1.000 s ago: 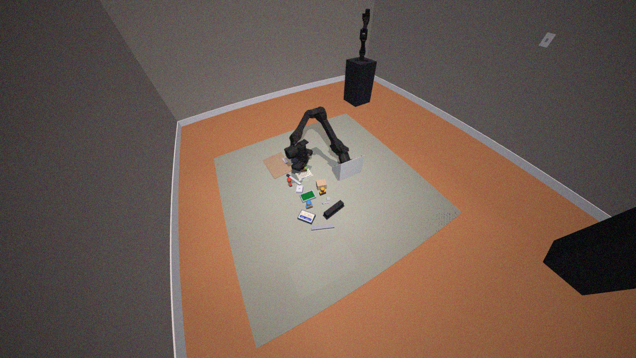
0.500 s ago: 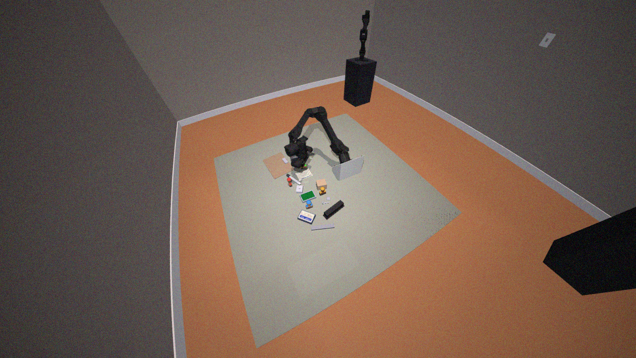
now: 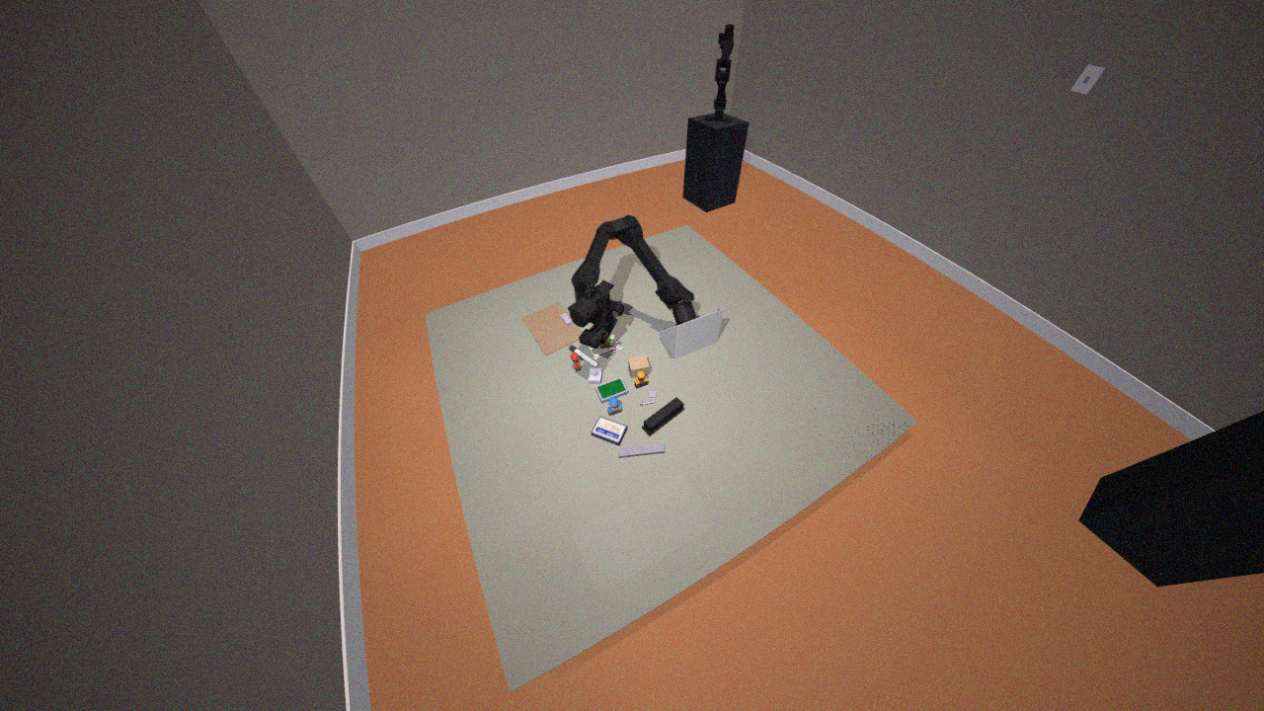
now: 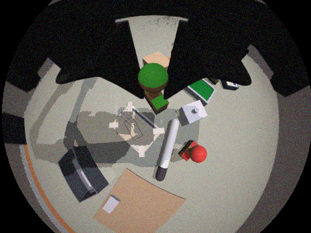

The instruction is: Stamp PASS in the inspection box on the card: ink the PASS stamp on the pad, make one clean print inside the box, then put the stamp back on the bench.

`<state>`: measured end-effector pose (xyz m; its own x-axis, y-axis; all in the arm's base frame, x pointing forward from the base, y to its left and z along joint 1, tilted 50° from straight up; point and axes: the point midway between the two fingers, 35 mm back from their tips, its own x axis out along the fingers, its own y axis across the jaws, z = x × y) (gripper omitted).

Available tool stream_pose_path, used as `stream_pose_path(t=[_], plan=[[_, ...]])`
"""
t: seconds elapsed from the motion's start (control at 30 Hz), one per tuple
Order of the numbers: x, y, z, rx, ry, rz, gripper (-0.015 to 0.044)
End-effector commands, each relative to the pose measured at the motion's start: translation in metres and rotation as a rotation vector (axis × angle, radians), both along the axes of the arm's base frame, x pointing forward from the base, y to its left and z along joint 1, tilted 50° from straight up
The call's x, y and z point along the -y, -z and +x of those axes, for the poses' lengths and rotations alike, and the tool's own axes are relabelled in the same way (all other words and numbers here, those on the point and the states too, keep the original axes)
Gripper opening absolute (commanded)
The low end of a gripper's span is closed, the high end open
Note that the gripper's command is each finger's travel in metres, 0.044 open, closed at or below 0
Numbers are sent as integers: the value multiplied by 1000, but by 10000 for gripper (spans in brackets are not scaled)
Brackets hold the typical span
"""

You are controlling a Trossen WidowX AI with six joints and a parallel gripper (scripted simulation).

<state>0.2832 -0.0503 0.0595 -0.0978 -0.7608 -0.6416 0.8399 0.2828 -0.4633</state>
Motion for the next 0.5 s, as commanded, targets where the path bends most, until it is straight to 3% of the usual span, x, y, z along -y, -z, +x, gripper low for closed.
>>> stream_pose_path(t=[0.0, 0.47], plan=[[-14, 14, 8, 17, 4, 4, 0], [-24, 37, 13, 19, 6, 2, 0]])
